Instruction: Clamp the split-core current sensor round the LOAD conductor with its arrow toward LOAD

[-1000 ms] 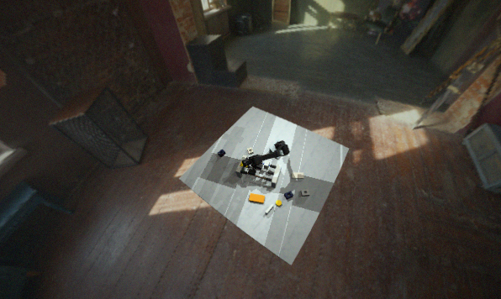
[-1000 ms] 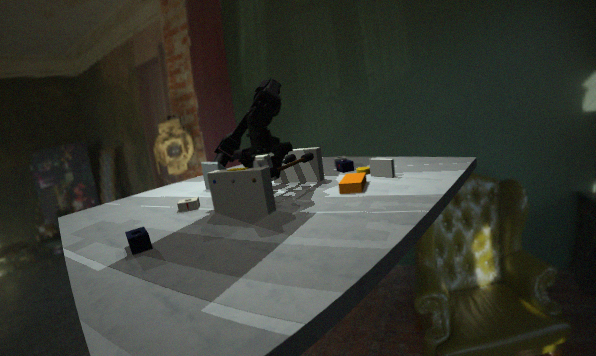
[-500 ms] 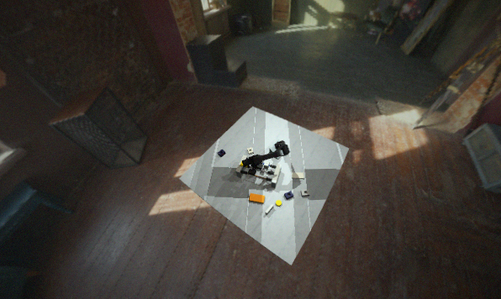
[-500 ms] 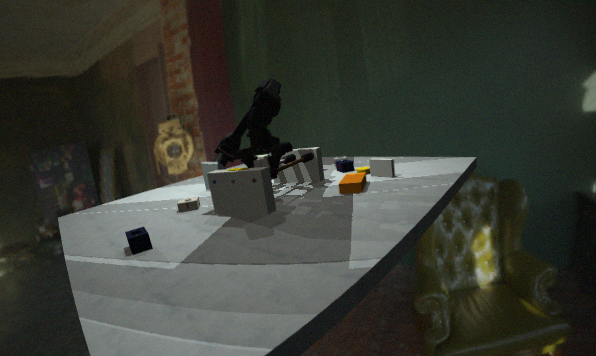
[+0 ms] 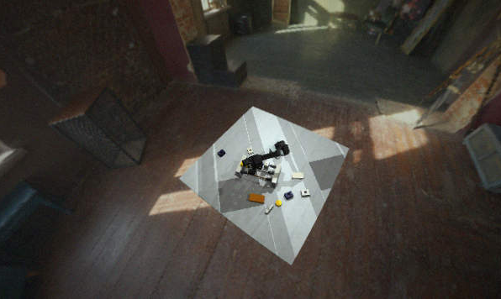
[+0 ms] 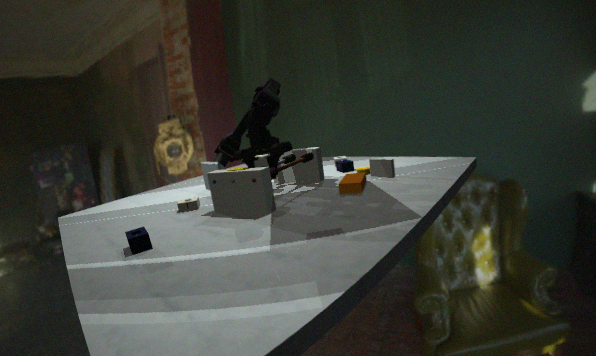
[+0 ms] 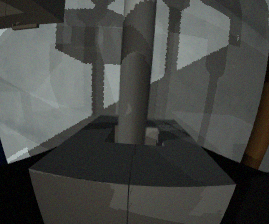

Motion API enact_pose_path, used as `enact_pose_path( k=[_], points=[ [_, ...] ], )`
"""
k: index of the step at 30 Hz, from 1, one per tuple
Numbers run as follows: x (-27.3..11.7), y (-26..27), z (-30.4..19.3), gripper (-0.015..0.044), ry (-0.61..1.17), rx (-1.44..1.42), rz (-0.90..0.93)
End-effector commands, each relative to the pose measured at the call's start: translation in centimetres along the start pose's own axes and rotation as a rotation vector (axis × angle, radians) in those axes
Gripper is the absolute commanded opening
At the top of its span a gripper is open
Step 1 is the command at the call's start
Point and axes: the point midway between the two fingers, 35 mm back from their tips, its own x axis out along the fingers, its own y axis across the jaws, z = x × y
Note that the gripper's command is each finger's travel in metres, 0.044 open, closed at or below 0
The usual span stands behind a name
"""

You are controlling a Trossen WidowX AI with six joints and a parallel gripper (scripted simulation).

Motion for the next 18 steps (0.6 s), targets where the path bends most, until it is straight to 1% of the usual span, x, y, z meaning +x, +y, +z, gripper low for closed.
enact_pose_path(
  k=[1,3,4,7,18],
  points=[
    [-0.30,0.04,0.05,0.0062,-0.002,0.011,-0.067],
    [-0.46,0.04,0.04,0.0010,-0.004,0.014,-0.123],
    [-0.55,0.05,0.05,0.0000,-0.005,0.015,-0.147],
    [-0.74,0.09,0.12,0.0000,-0.008,0.016,-0.200],
    [-0.76,0.09,0.12,0.0000,-0.009,0.016,-0.204]
  ],
)
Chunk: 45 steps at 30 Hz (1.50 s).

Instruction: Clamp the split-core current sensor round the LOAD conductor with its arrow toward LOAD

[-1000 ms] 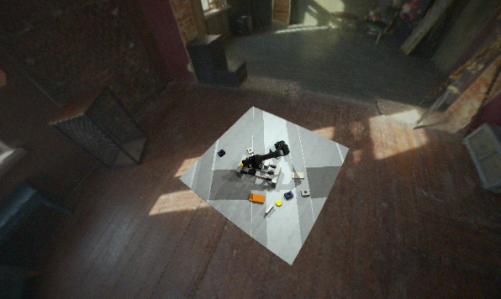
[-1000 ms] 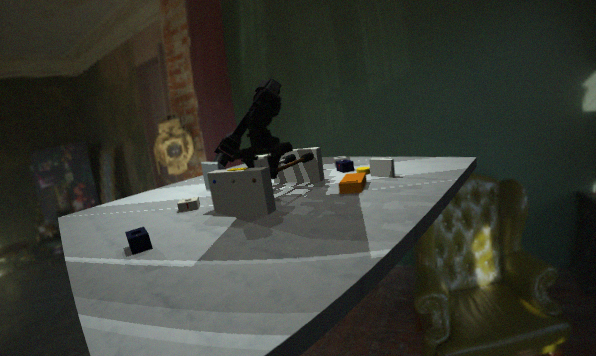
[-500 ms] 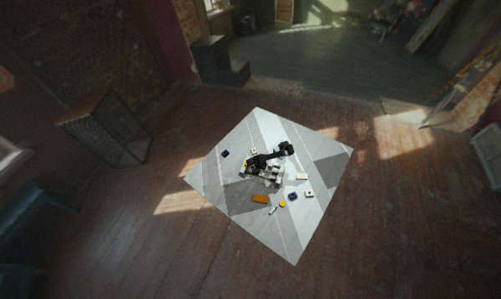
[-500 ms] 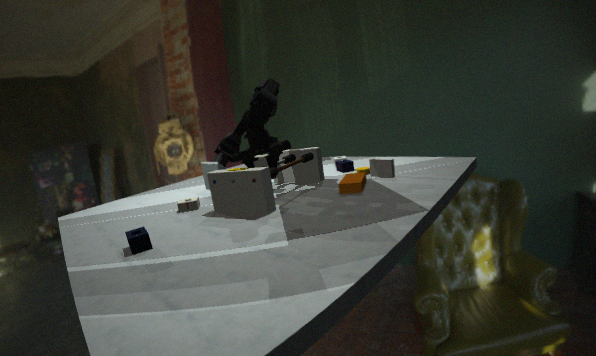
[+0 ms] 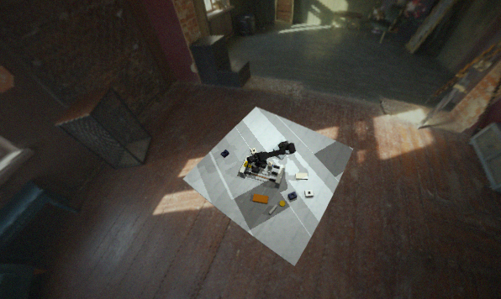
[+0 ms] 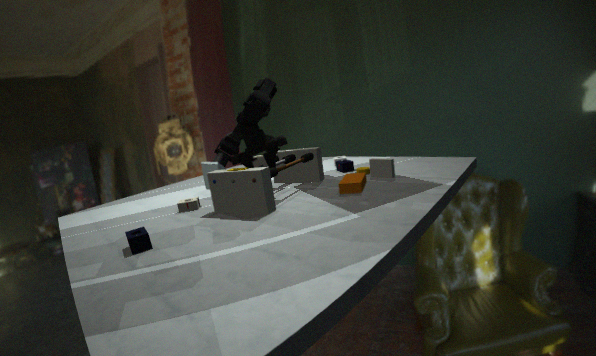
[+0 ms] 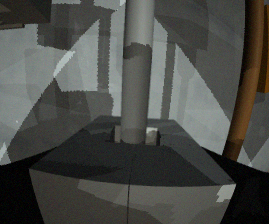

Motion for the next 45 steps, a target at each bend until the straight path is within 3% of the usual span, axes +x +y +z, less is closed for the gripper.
enact_pose_path(
  k=[1,11,28,32,45],
  points=[
    [-0.29,-0.18,0.16,0.0000,0.000,0.000,-0.013],
    [-0.01,0.00,0.01,0.0000,0.000,0.000,0.000],
    [-0.13,0.01,0.02,0.0440,0.001,0.000,0.008],
    [-0.02,0.06,0.08,0.0350,-0.002,0.004,0.003],
    [-0.02,0.06,0.08,0.0263,-0.002,0.004,0.003]
  ],
)
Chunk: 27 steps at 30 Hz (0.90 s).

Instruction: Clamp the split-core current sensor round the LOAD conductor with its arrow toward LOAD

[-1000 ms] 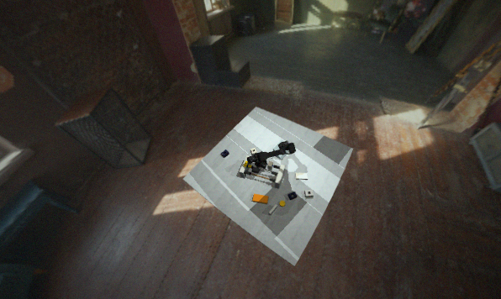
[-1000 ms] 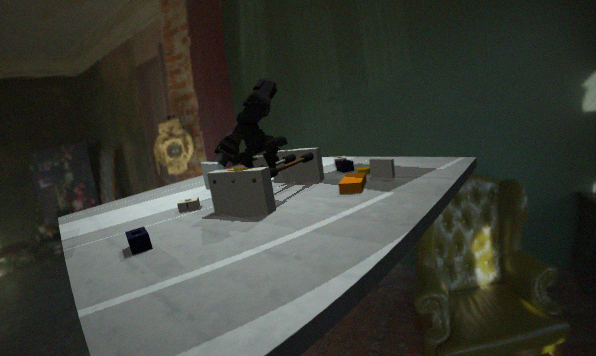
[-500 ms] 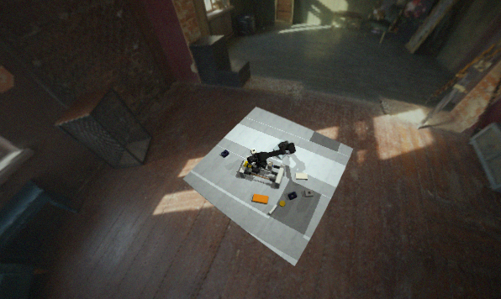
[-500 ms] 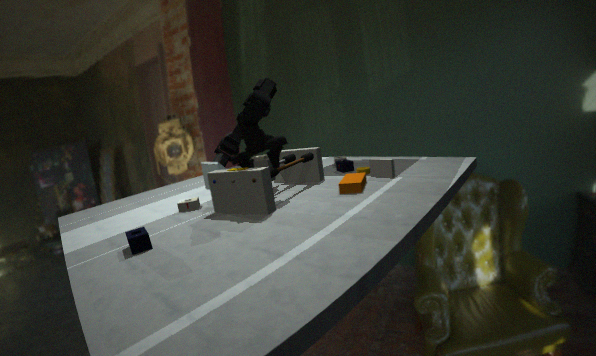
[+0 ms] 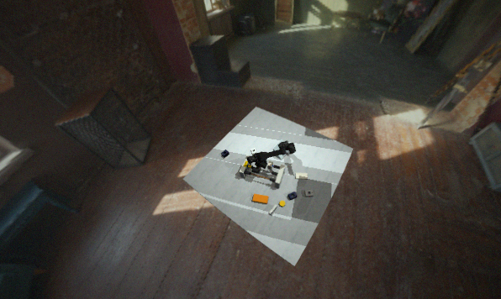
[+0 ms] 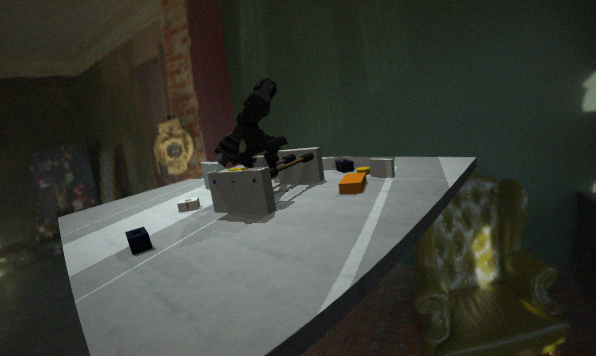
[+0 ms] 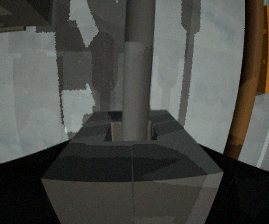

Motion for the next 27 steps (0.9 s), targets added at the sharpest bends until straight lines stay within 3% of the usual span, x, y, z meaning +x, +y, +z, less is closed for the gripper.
enact_pose_path(
  k=[1,7,15,27],
  points=[
    [0.00,-0.01,-0.01,0.0257,0.001,-0.001,-0.001],
    [0.00,-0.01,-0.01,0.0217,0.001,-0.001,-0.001],
    [-0.02,0.01,-0.01,0.0007,0.000,0.001,0.000],
    [0.05,-0.04,-0.09,0.0000,0.003,0.003,0.048]
  ],
)
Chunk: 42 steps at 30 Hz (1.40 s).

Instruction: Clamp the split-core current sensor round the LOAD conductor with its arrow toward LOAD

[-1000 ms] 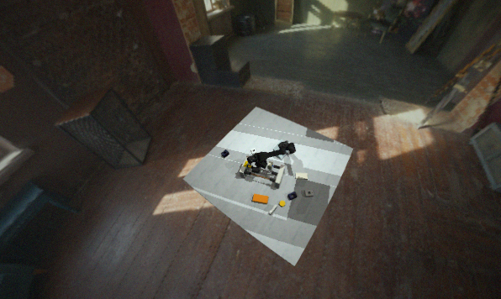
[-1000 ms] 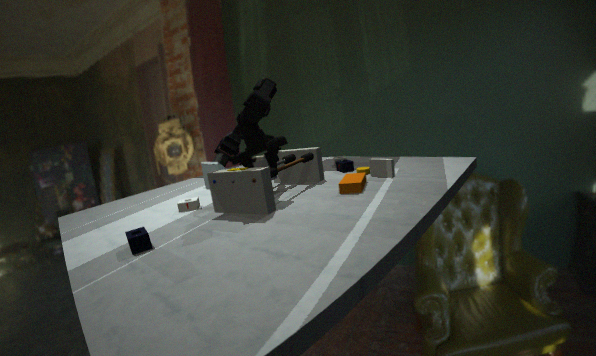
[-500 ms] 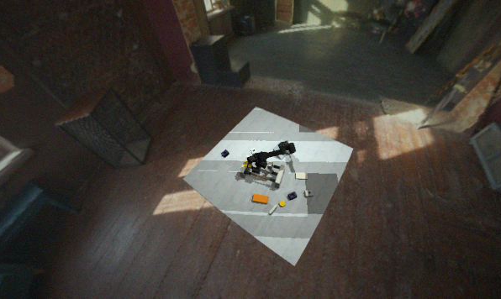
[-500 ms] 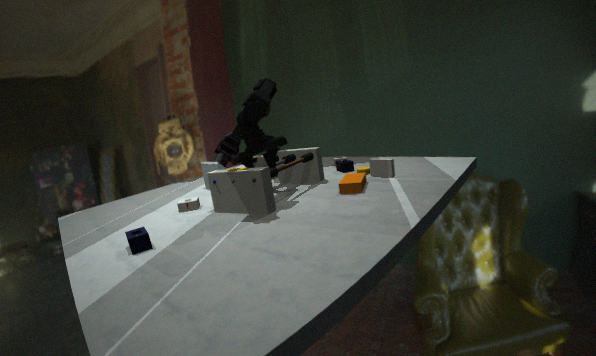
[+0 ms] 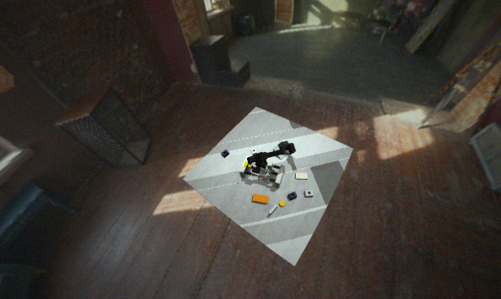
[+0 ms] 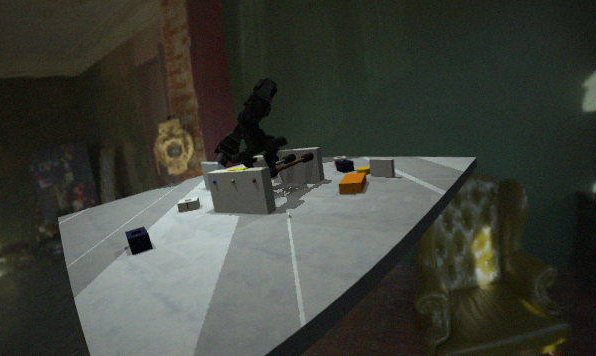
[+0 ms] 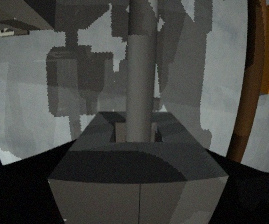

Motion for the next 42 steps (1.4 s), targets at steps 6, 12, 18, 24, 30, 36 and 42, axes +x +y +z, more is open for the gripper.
enact_pose_path(
  k=[6,12,18,24,30,36,42],
  points=[
    [0.03,-0.21,-0.15,0.0000,0.007,-0.008,0.194],
    [0.00,-0.19,-0.11,0.0000,0.006,-0.009,0.216],
    [0.15,-0.16,-0.09,0.0000,0.005,-0.009,0.215],
    [0.06,-0.20,0.01,0.0079,0.004,-0.008,0.208],
    [0.06,-0.20,0.01,0.0236,0.004,-0.008,0.208],
    [0.06,-0.20,0.01,0.0269,0.004,-0.008,0.208],
    [0.06,-0.20,0.01,0.0269,0.004,-0.008,0.208]
  ],
)
